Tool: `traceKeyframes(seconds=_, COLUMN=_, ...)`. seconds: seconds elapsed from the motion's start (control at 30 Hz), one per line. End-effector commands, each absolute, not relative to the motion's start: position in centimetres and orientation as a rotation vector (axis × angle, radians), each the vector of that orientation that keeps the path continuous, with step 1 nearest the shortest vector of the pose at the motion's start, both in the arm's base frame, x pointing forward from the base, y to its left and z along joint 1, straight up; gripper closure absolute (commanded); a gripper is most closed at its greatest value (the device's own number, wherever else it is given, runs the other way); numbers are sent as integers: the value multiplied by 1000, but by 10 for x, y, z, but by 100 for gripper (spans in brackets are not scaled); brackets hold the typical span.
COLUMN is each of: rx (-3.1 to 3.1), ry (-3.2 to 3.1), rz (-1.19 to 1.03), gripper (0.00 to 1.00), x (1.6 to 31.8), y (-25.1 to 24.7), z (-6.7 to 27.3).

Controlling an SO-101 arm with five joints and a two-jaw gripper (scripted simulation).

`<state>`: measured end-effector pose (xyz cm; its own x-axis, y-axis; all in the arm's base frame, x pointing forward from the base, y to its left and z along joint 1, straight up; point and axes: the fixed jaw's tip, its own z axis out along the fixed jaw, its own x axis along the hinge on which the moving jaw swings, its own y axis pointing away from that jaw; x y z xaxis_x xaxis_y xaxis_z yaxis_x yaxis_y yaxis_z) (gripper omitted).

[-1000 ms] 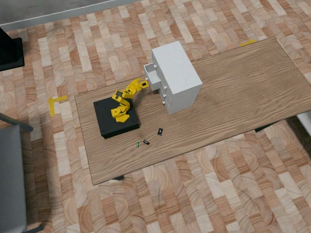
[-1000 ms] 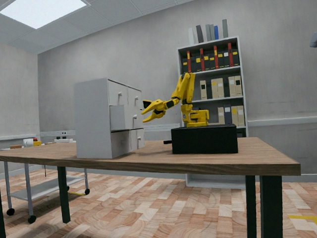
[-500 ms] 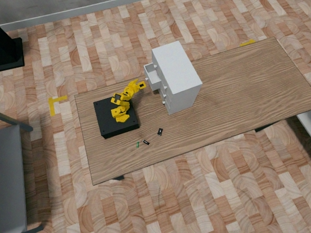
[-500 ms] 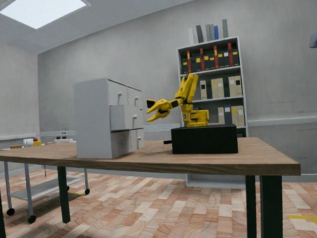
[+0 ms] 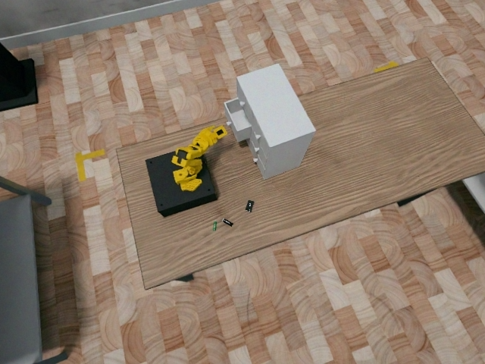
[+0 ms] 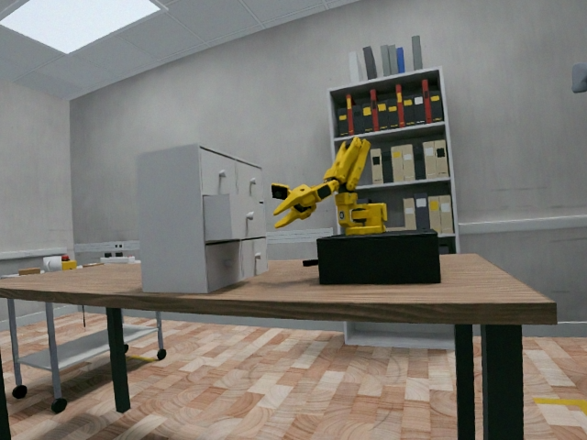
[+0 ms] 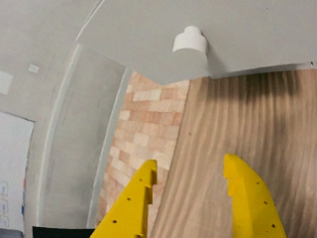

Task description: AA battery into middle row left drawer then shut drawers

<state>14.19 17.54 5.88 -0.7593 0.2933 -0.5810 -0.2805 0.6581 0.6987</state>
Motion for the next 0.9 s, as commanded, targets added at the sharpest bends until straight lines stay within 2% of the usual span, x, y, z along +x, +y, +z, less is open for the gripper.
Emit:
traceKeyframes(seconds=0.0, rx=-90, ry=2234, rz=980, gripper=79, x=139, y=174, z=54)
traceKeyframes(seconds=0.87, rx=-602, ry=2360, rz=577, gripper=79, x=122, y=152, z=38)
